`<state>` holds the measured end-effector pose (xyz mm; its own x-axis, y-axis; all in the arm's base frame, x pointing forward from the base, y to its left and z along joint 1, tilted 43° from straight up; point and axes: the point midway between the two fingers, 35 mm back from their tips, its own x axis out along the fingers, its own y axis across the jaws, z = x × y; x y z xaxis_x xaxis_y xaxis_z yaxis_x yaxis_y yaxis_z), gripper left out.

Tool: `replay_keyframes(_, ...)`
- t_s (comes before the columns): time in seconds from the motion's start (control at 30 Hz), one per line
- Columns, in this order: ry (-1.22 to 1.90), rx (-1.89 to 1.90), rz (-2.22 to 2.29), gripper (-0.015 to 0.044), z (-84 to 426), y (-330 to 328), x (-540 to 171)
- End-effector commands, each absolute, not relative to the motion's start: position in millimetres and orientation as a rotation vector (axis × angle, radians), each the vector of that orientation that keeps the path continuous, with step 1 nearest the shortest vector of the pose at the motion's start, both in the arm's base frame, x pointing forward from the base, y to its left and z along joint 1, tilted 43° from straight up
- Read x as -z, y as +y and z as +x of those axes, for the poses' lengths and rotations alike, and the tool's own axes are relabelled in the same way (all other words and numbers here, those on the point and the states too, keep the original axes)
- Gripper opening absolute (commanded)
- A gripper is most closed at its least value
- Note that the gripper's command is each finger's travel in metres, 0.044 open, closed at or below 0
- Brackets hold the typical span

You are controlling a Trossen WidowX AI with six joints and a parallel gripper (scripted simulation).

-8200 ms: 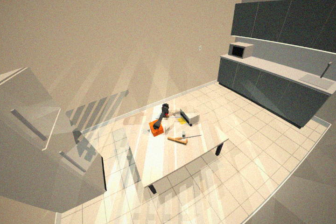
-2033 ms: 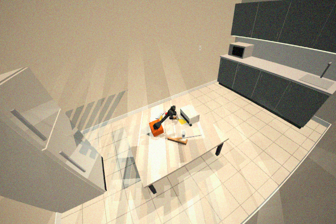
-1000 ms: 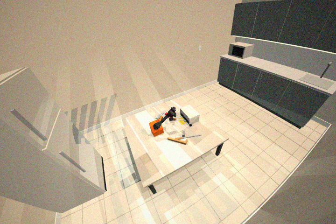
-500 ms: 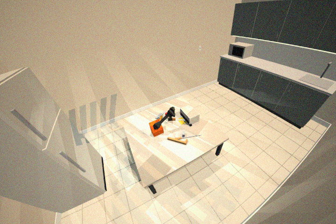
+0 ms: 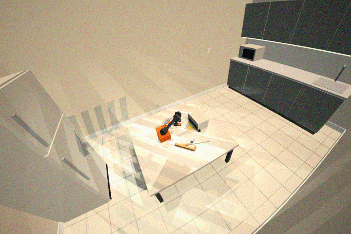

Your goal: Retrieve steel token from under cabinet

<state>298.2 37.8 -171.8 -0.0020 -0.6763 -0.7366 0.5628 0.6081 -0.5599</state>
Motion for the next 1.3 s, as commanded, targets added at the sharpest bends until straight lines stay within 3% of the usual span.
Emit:
replay_keyframes(0.0,1.235,0.979,-0.119,0.0000,288.6,41.7,176.6)
replay_keyframes(1.27,1.239,0.975,-0.117,0.0000,251.0,66.8,193.5)
